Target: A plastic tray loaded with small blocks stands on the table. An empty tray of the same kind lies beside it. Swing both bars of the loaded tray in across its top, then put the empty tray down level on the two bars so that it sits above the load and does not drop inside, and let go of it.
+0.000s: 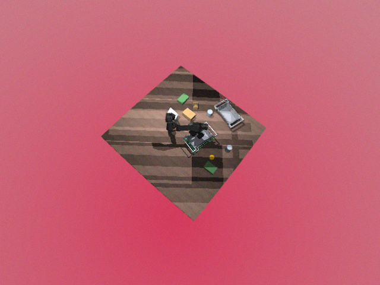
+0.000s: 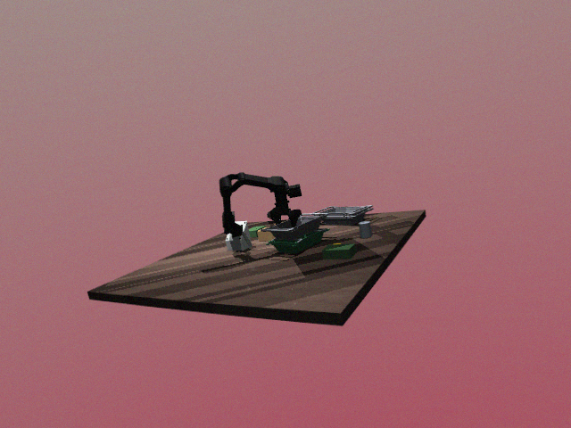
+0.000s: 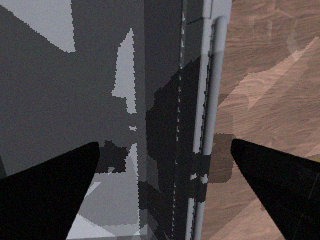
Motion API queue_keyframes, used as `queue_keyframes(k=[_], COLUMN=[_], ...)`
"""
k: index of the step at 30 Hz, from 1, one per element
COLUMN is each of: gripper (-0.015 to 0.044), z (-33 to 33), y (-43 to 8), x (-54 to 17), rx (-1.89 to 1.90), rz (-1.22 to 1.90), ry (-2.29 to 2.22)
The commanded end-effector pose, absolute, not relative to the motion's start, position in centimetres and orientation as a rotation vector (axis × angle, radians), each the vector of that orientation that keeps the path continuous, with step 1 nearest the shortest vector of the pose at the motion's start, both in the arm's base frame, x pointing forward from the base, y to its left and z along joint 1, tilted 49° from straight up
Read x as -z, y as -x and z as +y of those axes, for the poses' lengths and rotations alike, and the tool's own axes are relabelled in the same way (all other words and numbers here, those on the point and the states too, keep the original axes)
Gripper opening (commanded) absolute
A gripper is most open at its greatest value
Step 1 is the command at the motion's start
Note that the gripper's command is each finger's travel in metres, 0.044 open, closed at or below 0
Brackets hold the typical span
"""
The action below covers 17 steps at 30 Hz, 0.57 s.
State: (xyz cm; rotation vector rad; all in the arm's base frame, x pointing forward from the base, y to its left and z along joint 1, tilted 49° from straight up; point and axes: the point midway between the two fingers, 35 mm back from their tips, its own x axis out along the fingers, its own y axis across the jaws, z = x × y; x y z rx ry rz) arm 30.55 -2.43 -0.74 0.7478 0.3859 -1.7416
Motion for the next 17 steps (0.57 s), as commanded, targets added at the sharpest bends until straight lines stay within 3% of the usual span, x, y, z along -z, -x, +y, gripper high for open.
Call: queue_keyframes(k=[1,17], gripper=[0.044,0.044], z=[-1.0,5.3], y=[-31.2,-32.0], x=[-0.2,-6.0], rx=[1.733,1.736], rz=[0.389,0.394], ry=[-0.759,-0.758])
